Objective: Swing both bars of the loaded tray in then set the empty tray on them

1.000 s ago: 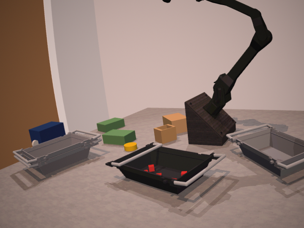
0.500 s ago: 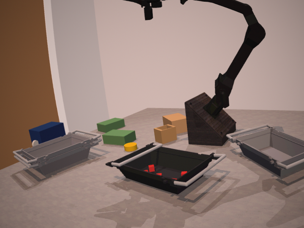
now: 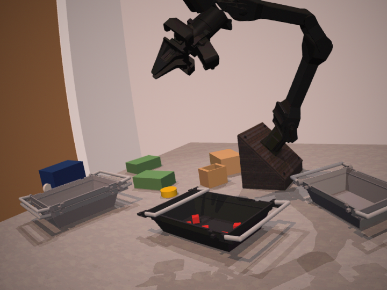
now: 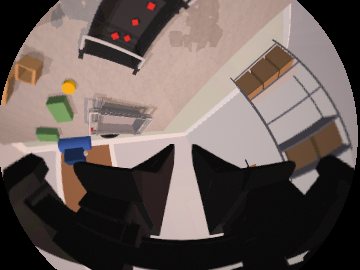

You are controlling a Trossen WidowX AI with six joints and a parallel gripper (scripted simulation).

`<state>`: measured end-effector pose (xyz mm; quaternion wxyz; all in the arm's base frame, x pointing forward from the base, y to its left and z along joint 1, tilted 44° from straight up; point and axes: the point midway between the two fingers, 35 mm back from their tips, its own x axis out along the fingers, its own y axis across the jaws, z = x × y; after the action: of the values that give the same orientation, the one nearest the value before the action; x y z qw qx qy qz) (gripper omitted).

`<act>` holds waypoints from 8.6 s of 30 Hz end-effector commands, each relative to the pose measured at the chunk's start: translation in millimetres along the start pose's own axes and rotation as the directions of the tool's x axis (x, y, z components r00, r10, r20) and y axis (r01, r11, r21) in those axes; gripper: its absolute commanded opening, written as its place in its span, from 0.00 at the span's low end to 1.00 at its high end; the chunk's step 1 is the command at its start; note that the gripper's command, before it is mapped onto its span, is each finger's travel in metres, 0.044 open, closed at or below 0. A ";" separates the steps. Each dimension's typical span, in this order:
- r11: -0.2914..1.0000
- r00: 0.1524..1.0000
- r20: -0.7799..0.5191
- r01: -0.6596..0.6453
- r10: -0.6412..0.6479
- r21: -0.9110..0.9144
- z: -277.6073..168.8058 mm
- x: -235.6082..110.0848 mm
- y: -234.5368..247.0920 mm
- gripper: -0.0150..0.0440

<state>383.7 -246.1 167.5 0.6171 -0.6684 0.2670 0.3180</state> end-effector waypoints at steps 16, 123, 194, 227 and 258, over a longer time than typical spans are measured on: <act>0.678 0.621 0.695 0.336 0.362 -0.654 303.3 59.2 -16.5 0.40; 0.666 0.628 0.686 0.337 0.368 -0.665 271.5 87.9 35.6 0.40; 0.666 0.628 0.686 0.337 0.368 -0.665 271.5 88.0 35.6 0.25; 0.624 0.607 0.698 -0.725 0.380 0.291 373.6 -43.3 34.3 1.00; 0.193 0.595 0.708 -0.800 0.380 0.568 411.9 -70.2 56.1 1.00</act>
<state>257.1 150.2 178.8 0.7232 -0.0188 0.4838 0.4925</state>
